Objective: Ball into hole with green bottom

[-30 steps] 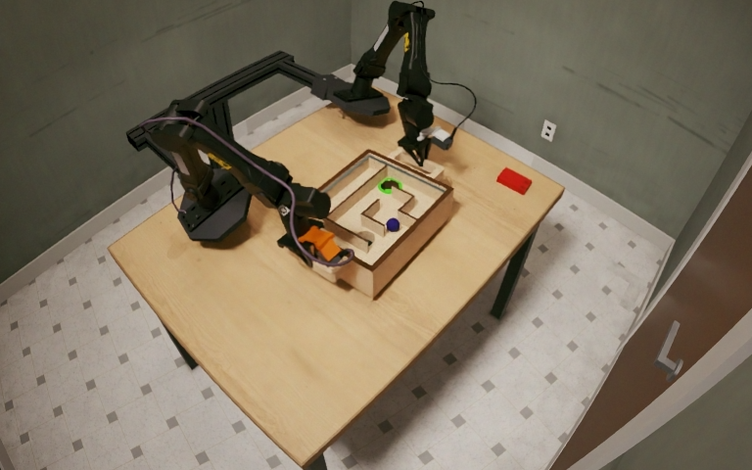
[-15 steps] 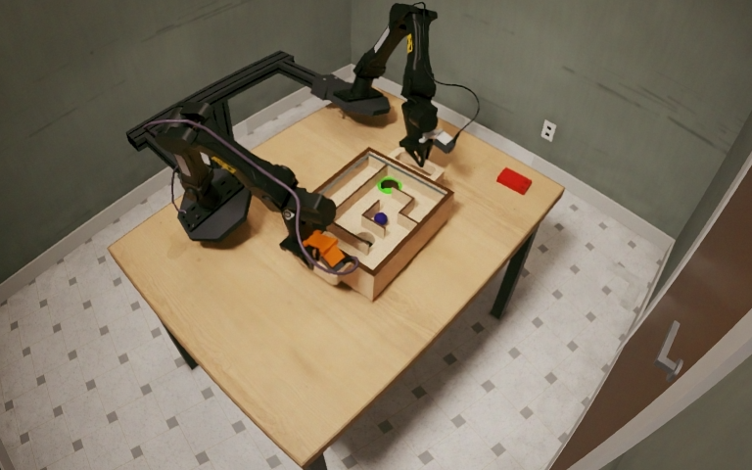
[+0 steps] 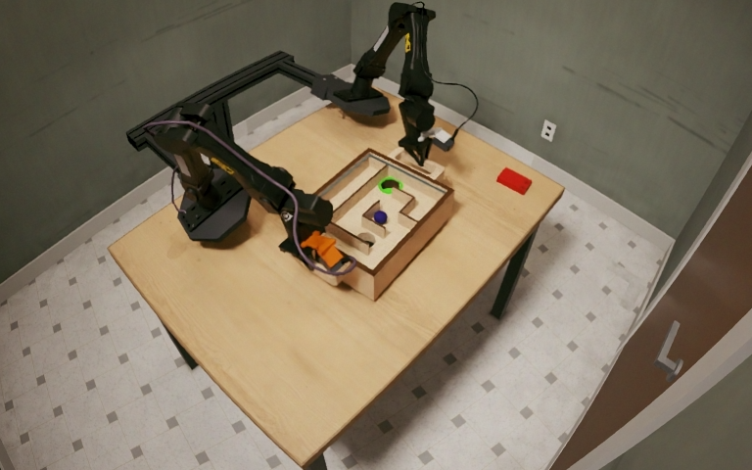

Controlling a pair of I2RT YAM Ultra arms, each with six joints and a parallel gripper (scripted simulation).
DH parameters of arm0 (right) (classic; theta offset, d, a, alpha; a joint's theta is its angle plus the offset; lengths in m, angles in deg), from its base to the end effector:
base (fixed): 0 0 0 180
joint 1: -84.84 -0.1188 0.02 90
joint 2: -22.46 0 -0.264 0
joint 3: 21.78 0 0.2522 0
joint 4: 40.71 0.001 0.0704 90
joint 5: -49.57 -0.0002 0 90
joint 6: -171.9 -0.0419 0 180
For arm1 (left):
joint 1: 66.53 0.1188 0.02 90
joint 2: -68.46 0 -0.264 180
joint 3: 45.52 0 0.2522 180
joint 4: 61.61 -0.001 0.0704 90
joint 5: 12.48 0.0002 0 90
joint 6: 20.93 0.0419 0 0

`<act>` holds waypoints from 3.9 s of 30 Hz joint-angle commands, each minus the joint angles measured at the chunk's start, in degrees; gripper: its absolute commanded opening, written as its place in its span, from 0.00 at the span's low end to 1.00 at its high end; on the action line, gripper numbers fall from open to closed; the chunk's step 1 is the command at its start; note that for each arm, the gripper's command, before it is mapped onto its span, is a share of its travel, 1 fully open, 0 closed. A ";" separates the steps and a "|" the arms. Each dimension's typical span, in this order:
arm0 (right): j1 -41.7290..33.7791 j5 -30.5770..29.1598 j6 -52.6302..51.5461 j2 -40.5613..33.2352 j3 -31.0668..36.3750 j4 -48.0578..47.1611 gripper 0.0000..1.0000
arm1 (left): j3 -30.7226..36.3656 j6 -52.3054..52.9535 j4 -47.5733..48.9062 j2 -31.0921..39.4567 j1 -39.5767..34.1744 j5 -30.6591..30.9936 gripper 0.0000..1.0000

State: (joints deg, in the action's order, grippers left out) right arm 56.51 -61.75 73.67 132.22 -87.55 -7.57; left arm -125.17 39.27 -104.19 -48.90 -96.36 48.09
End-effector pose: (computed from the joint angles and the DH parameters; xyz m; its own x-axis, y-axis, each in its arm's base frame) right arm 0.2839 0.1369 0.0854 -0.9024 -0.3350 -0.2712 -0.2441 0.9158 -0.3189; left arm 0.3219 -0.1597 0.0936 -0.9216 0.0295 -0.3871 -0.1114 0.9351 0.3365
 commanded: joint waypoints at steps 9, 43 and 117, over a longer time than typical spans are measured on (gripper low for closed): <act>-4.57 -4.95 -2.14 -5.92 -3.21 -1.37 0.00 | 2.09 2.65 9.80 5.02 -0.44 -0.34 0.00; -2.26 -2.55 -1.84 -3.73 -3.34 -0.60 0.00 | -3.26 1.28 3.93 3.48 -0.56 0.60 0.00; -2.78 -1.47 0.49 -5.61 -0.31 -6.10 0.00 | -2.50 -0.80 3.75 4.40 -4.16 -3.73 0.00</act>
State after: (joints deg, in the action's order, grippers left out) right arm 56.68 -61.79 73.69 131.12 -85.27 -8.58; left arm -125.13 37.87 -105.85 -48.81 -97.95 46.82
